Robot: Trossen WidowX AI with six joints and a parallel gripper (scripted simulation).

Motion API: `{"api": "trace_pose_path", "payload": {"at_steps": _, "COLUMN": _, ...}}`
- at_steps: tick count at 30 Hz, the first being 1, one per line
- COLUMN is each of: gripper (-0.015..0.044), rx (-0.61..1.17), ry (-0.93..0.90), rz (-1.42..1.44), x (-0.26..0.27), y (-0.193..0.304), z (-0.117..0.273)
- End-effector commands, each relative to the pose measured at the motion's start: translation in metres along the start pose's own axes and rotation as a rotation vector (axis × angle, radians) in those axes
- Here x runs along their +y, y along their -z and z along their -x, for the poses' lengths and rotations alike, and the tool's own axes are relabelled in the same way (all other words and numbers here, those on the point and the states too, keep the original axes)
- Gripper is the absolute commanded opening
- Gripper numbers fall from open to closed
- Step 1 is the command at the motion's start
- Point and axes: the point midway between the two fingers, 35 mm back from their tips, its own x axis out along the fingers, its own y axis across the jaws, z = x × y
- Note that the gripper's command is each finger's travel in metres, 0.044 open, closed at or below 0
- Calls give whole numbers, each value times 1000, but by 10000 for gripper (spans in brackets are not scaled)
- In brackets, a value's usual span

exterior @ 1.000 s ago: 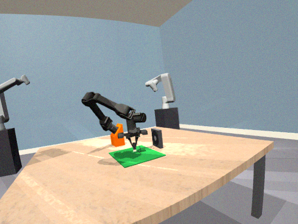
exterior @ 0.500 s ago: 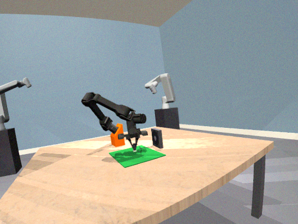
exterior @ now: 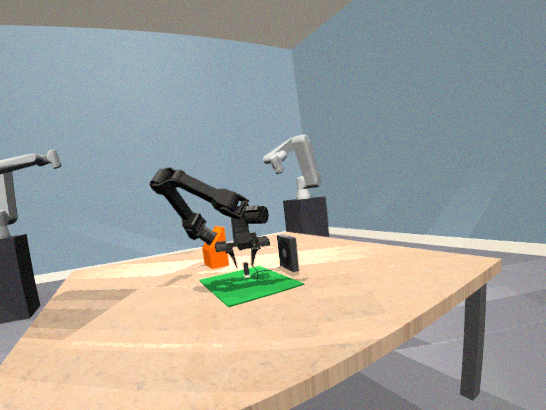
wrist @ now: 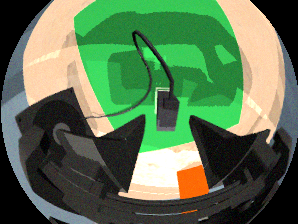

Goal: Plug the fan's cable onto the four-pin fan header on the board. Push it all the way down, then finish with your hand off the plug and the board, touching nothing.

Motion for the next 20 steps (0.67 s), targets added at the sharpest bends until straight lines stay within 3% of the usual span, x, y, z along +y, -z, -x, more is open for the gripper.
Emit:
{"api": "trace_pose_path", "payload": {"at_steps": 1, "gripper": 260, "rx": -14, "ry": -15, "rz": -9, "x": 3, "y": -3, "z": 42}}
{"api": "trace_pose_path", "payload": {"at_steps": 7, "gripper": 260, "rx": -14, "ry": -15, "rz": -9, "x": 3, "y": 0, "z": 45}}
{"api": "trace_pose_path", "payload": {"at_steps": 16, "gripper": 260, "rx": -9, "ry": -17, "rz": -4, "x": -30, "y": 105, "z": 44}}
{"api": "trace_pose_path", "payload": {"at_steps": 20, "gripper": 260, "rx": -9, "ry": -14, "rz": -4, "x": -35, "y": 112, "z": 43}}
